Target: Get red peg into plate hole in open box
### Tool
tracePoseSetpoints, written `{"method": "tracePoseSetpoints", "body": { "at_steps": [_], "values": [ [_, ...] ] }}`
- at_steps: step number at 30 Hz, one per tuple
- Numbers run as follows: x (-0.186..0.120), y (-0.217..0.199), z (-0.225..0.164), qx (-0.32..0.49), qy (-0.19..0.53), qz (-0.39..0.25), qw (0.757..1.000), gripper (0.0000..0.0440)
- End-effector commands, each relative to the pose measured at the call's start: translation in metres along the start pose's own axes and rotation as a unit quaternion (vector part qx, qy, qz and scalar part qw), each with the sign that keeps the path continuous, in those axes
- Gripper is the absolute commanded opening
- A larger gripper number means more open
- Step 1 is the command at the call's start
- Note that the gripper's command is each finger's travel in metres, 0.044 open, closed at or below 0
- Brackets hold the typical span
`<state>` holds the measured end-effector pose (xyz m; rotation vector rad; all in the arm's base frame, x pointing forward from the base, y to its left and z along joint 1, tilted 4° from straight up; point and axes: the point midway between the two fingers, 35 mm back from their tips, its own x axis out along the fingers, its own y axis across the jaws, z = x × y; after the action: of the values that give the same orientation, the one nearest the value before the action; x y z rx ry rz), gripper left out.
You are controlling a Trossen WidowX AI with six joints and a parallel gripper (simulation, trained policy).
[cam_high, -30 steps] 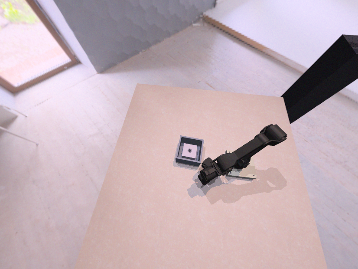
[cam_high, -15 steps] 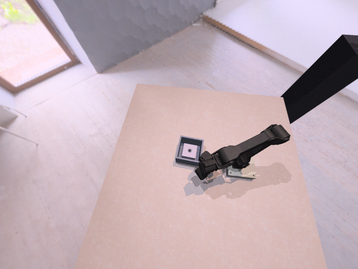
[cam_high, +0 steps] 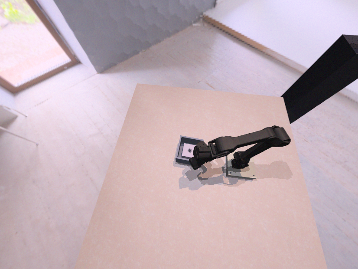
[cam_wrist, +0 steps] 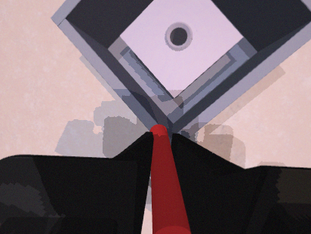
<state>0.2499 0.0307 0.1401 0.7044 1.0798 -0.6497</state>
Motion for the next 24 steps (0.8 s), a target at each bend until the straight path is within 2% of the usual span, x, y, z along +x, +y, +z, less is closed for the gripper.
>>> {"method": "tracePoseSetpoints", "body": {
  "at_steps": [1, 24],
  "values": [
    [0.002, 0.001, 0.014, 0.009, -0.006, -0.001, 1.0, 0.0],
    [0.039, -0.008, 0.076, 0.076, -0.01, -0.016, 0.997, 0.0009]
  ]
}}
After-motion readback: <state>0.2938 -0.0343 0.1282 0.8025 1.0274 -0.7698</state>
